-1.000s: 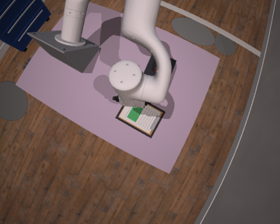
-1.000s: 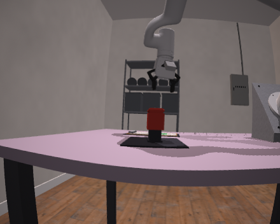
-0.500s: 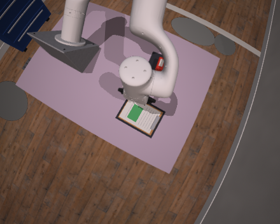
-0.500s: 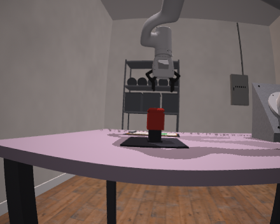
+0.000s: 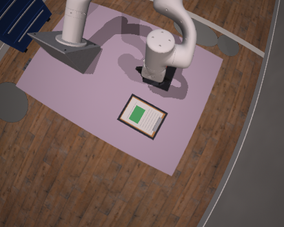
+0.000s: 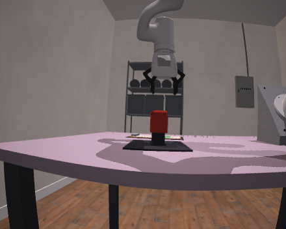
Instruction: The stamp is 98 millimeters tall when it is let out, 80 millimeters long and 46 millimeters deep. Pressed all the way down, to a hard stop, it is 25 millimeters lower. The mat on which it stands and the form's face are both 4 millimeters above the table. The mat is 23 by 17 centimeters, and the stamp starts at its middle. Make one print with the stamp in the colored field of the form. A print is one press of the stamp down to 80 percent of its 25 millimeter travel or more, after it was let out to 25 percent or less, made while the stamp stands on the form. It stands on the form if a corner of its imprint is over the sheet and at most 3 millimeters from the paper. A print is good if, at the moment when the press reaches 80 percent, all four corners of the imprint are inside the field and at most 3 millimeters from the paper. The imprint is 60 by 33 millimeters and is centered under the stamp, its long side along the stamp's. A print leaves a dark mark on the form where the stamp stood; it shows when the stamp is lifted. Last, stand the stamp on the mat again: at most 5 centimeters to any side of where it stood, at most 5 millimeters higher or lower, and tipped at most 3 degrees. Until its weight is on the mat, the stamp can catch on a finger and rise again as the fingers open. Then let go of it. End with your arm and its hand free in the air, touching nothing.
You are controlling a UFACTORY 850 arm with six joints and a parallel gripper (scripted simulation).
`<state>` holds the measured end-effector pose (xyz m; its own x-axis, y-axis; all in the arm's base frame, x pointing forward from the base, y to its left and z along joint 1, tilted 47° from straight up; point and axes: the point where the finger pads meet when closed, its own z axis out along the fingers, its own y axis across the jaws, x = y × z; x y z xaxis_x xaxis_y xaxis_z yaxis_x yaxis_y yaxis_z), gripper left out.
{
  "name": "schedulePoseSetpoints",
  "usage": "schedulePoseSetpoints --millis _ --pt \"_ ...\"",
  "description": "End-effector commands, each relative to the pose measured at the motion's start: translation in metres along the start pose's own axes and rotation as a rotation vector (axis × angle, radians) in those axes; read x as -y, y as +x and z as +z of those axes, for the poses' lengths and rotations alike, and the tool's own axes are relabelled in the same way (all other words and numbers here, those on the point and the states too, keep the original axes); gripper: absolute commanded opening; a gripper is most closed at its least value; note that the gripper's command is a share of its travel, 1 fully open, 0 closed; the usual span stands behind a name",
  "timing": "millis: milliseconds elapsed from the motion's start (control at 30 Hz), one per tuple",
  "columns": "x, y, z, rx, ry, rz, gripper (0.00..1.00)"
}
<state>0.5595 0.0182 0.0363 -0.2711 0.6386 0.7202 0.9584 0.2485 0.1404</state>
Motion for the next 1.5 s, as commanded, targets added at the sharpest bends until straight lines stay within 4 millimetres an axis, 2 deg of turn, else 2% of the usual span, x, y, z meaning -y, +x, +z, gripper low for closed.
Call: schedulePoseSetpoints --millis 0,33,67,233,300,900,1100,1167,1467 --pt "-0.012 0.056 0.007 0.011 -0.011 0.0 0.89" --pt "-0.012 0.056 0.007 0.011 -0.011 0.0 0.89" --pt "-0.019 0.089 0.012 0.011 -0.011 0.0 0.89" --pt "-0.028 0.138 0.02 0.011 -0.011 0.0 0.89" --pt "-0.03 0.147 0.022 0.011 -0.011 0.0 0.89" --pt "-0.03 0.149 0.027 0.011 -0.011 0.0 0.89" --pt "-0.031 0.148 0.045 0.011 -0.011 0.0 0.89" --pt "-0.031 0.148 0.045 0.011 -0.011 0.0 0.89" --pt "-0.031 0.148 0.087 0.011 -0.011 0.0 0.89"
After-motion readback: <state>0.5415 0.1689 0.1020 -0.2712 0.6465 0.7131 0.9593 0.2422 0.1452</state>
